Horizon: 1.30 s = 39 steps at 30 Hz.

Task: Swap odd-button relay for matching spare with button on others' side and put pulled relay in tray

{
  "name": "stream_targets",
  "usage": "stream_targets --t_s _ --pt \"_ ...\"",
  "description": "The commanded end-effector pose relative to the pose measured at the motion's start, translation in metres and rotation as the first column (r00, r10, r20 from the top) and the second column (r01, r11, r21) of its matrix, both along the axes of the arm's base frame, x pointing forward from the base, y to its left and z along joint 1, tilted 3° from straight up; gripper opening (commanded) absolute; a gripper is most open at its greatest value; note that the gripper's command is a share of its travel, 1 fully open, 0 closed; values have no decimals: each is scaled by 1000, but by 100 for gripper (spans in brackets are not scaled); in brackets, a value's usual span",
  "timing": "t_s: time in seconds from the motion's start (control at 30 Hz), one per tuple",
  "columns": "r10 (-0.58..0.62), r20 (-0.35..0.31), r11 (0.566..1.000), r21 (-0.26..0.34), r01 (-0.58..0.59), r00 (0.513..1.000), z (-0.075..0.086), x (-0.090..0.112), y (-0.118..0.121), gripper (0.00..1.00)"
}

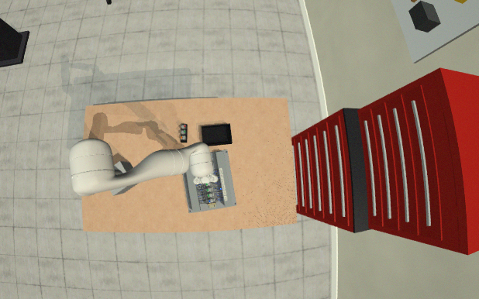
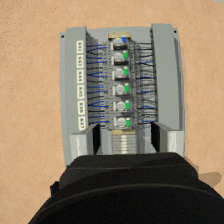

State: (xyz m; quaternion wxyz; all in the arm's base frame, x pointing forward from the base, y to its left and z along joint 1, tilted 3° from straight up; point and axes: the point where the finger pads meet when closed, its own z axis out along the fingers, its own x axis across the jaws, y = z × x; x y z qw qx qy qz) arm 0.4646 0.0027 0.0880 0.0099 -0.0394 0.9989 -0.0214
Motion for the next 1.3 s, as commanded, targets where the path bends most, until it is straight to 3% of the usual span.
stream_targets --t_s 0.0,1.0,1.27 --pt "0 2 1000 0 0 1000 1 1 0 100" --pt "0 2 1000 0 0 1000 1 1 0 100" --pt "3 2 1000 2 -3 1000 -16 3 -27 100"
